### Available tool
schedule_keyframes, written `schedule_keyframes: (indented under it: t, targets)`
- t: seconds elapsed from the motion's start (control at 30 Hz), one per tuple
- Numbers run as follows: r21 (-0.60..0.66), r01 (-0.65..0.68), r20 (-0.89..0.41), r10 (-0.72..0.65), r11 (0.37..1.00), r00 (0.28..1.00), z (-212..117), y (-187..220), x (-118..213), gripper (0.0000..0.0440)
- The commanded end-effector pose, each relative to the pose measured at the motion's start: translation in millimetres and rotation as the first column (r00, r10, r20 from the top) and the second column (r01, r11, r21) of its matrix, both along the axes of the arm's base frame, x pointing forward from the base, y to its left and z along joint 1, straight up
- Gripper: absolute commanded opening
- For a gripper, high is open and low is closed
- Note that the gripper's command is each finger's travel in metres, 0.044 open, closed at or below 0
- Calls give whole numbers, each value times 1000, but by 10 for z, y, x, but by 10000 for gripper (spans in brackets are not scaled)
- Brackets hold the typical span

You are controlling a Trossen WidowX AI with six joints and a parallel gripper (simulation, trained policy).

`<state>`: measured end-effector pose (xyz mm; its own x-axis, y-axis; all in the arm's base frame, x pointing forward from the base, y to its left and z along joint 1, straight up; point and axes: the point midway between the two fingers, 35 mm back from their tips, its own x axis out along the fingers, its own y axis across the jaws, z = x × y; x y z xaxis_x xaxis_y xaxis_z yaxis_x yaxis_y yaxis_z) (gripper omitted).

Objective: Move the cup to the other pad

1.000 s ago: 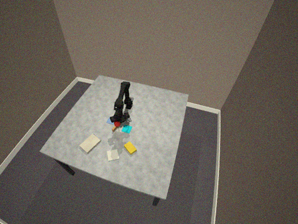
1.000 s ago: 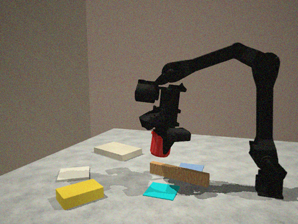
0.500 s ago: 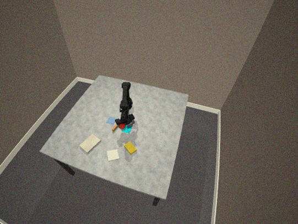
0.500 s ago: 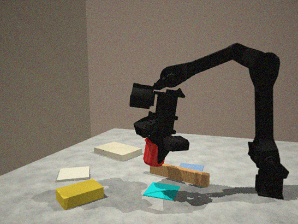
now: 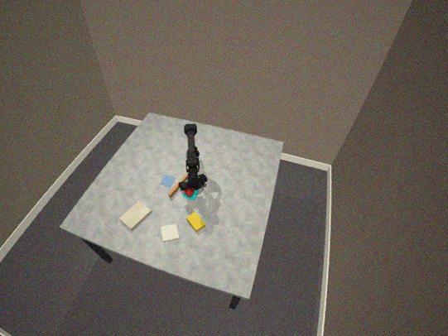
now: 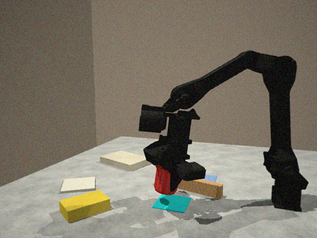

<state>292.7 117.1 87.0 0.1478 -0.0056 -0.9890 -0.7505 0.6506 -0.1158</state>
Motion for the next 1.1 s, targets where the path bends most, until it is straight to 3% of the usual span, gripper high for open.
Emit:
schedule_keyframes:
  t: [0.0, 0.4, 0.57, 1.07]
  targets:
    - [-11, 6, -10, -6, 1000, 1000, -121, 9, -53, 0]
    - [-5, 19, -3, -19, 1000, 1000, -281, 7, -125, 54]
    - [35, 26, 37, -27, 999, 999, -191, 38, -72, 139]
    - [111, 10, 88, -19, 994, 996, 62, 39, -178, 190]
